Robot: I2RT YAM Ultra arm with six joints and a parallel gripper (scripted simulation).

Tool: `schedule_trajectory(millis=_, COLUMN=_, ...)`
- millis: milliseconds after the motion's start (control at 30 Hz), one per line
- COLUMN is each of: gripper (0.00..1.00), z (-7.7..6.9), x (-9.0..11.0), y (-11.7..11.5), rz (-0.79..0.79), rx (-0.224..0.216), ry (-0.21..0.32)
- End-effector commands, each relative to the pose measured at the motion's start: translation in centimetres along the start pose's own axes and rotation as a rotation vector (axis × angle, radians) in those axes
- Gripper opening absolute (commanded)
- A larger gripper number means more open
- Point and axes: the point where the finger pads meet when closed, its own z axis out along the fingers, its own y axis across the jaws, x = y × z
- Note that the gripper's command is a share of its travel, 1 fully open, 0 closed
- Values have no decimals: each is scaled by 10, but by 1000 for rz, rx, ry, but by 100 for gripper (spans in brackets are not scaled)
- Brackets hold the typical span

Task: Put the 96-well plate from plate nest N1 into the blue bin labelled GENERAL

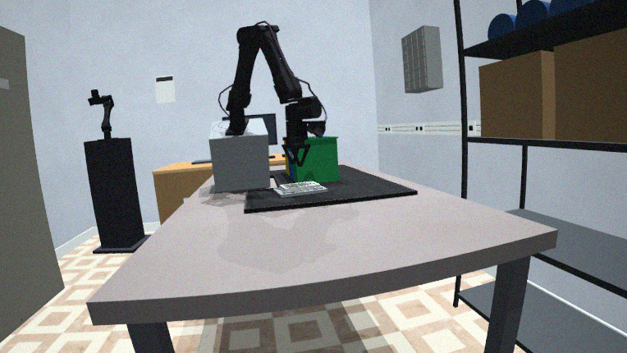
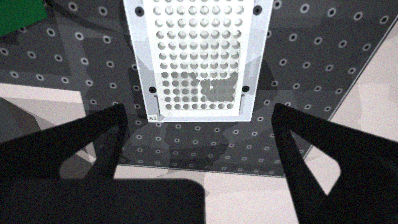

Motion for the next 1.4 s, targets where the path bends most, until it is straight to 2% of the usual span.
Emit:
schedule_trajectory(millis=0, gripper=100, z=5, x=-12, y=-9, rz=-6, rx=9, ry=-35)
schedule_trajectory(millis=1367, gripper=100, z=66, x=-12, y=-9, rz=-7, rx=9, ry=-34)
